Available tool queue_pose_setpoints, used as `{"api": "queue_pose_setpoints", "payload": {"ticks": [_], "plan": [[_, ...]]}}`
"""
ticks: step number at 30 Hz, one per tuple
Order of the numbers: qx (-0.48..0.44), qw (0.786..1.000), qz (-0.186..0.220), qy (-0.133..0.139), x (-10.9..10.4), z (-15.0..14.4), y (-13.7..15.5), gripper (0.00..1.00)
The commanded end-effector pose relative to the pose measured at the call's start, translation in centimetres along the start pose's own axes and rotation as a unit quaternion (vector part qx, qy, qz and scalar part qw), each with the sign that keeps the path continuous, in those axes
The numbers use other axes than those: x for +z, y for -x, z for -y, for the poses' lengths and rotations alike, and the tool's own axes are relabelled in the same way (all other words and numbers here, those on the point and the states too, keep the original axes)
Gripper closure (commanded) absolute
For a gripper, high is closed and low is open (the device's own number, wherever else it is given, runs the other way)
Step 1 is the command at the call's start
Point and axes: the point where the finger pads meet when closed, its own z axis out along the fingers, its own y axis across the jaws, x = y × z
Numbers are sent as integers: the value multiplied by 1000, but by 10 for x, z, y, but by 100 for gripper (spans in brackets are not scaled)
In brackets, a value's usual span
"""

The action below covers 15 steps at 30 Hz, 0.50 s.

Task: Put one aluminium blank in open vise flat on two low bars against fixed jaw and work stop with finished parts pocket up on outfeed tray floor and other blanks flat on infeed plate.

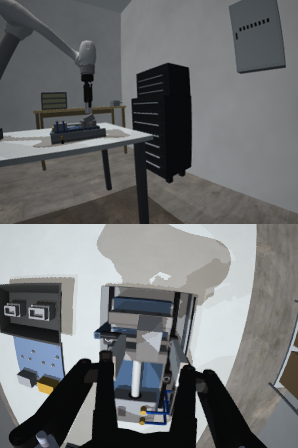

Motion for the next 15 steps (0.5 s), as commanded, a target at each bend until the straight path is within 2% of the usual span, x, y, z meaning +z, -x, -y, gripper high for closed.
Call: {"api": "queue_pose_setpoints", "payload": {"ticks": [1,15], "plan": [[0,1000,0,0,2,0,0,60],[0,1000,0,0,5,0,0,60]]}}
